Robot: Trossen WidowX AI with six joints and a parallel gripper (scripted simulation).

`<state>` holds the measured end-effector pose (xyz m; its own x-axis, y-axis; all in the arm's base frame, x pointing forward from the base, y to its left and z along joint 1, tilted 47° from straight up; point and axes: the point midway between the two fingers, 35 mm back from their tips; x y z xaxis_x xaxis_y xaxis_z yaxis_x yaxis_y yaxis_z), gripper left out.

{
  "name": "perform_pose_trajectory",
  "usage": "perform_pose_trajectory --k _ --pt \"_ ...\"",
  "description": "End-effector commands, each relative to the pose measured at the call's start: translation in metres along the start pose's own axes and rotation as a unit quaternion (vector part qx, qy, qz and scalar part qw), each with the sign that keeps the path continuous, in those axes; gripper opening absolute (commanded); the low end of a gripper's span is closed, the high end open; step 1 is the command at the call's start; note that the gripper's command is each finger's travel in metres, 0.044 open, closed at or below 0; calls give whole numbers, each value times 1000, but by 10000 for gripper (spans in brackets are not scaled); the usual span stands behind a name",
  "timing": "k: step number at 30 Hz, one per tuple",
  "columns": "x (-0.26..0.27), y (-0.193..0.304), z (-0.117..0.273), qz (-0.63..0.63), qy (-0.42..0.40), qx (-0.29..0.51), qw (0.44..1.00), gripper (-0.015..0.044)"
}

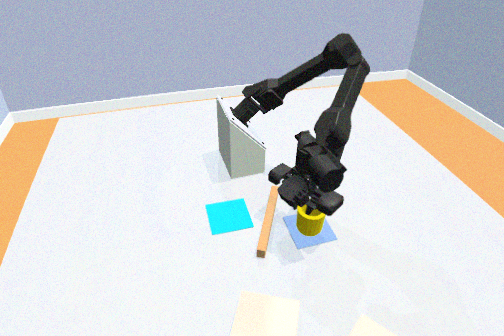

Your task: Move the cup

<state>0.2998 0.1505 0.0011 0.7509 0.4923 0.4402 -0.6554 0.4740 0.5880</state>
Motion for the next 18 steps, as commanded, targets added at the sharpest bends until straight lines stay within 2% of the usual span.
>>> perform_pose_trajectory --k 1,18 --pt "-2 1 -4 -3 0 3 1000 167" --pt "0 0 -2 0 1 1 1000 60"
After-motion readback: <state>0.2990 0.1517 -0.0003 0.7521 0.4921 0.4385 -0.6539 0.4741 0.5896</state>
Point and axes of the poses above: the point midway between the two fingers, 35 mm back from their tips, its own z axis back along the fingers, its own x axis across the jaws, y = z × x, and after that the axes turned 7 degrees about z, right-handed
